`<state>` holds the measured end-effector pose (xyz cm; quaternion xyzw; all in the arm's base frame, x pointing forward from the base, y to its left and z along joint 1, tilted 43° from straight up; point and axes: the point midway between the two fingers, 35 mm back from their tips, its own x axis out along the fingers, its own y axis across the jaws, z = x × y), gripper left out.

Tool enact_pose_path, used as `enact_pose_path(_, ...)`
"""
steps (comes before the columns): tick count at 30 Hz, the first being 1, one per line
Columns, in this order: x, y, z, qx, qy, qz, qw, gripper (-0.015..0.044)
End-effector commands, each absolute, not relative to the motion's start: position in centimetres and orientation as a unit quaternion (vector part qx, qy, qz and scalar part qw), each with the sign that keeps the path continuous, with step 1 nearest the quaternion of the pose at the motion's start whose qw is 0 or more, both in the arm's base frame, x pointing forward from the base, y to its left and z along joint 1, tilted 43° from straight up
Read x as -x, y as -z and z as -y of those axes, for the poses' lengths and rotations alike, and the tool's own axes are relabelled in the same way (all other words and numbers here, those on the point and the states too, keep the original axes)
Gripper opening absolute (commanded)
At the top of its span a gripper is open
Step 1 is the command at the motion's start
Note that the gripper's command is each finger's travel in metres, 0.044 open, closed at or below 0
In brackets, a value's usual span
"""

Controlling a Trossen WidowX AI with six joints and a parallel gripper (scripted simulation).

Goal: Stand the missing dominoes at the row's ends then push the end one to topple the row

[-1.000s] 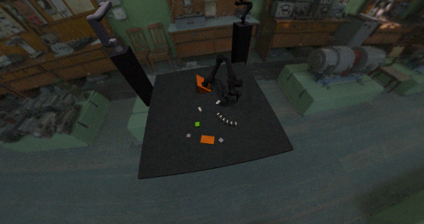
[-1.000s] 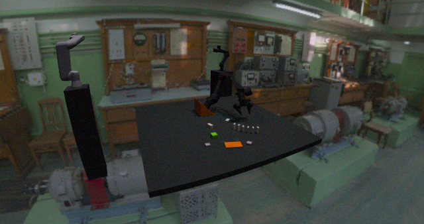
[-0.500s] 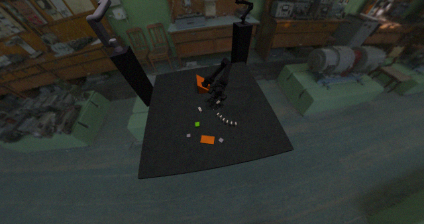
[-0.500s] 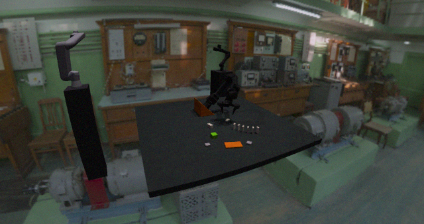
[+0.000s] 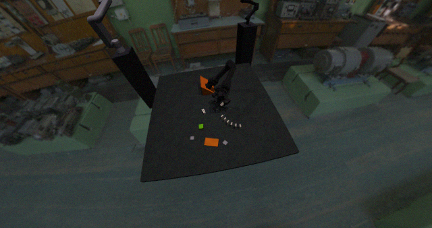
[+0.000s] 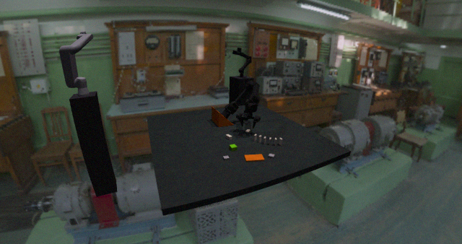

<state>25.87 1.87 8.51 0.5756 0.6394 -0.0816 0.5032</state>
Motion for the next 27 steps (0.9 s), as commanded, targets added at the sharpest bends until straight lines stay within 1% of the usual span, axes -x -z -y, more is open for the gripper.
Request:
enact_pose_path(1, -25.7, -6.4, -3.9, -0.579, 0.082, -0.647, 0.490, 0.0440)
enact_pose_path(23, -25.9, -5.3, -5.1, -0.579, 0.082, -0.647, 0.489, 0.0440)
enact_pose_path(27, -25.9, -5.3, -5.1, -0.579, 0.082, -0.647, 0.489, 0.0335)
